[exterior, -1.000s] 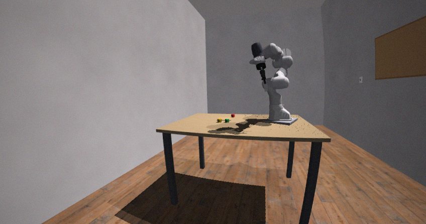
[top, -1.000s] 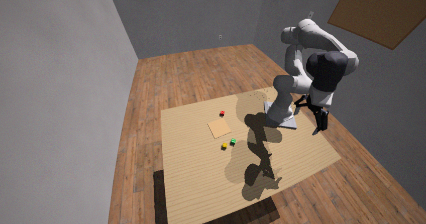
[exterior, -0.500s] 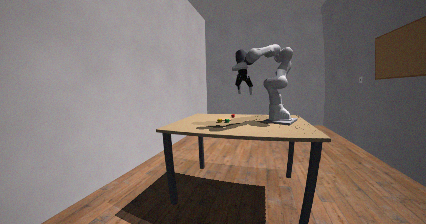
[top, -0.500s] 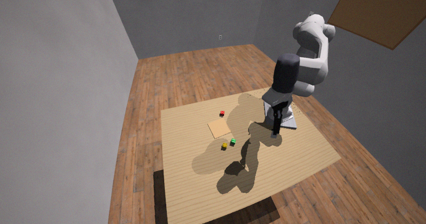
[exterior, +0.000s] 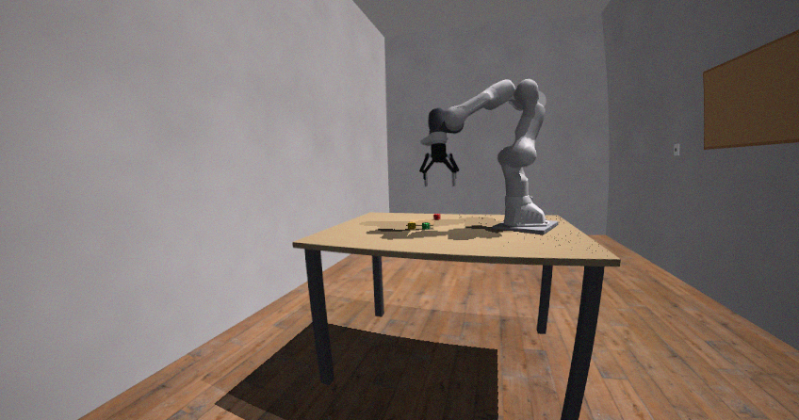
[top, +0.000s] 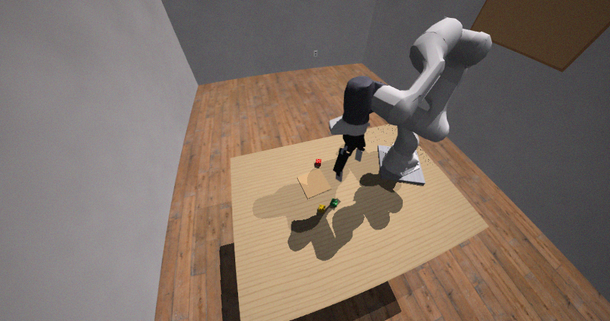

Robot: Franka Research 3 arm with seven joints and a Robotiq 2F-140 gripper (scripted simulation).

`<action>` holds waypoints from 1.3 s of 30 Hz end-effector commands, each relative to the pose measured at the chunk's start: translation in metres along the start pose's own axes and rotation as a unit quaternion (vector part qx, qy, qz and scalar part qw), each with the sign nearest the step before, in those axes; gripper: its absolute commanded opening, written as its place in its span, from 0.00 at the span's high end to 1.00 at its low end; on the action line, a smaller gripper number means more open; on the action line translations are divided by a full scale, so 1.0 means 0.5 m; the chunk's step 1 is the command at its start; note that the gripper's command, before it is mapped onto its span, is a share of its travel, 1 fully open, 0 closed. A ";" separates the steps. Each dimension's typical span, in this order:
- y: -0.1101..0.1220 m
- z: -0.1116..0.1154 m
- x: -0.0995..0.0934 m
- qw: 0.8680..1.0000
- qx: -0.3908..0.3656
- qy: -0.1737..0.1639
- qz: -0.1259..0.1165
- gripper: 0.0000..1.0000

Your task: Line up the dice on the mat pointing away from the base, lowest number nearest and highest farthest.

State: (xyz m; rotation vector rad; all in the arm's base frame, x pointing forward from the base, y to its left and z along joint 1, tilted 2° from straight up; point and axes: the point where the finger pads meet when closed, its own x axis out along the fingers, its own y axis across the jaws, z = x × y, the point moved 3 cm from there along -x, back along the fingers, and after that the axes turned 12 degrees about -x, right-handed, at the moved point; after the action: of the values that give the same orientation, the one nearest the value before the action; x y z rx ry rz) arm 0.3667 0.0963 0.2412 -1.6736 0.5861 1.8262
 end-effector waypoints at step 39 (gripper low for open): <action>0.071 -0.221 0.026 0.988 0.150 0.048 -0.003 0.00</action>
State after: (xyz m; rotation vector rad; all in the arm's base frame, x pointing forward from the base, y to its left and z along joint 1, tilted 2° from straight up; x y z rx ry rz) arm 0.4199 -0.0013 0.2123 -1.5583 0.8438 1.5855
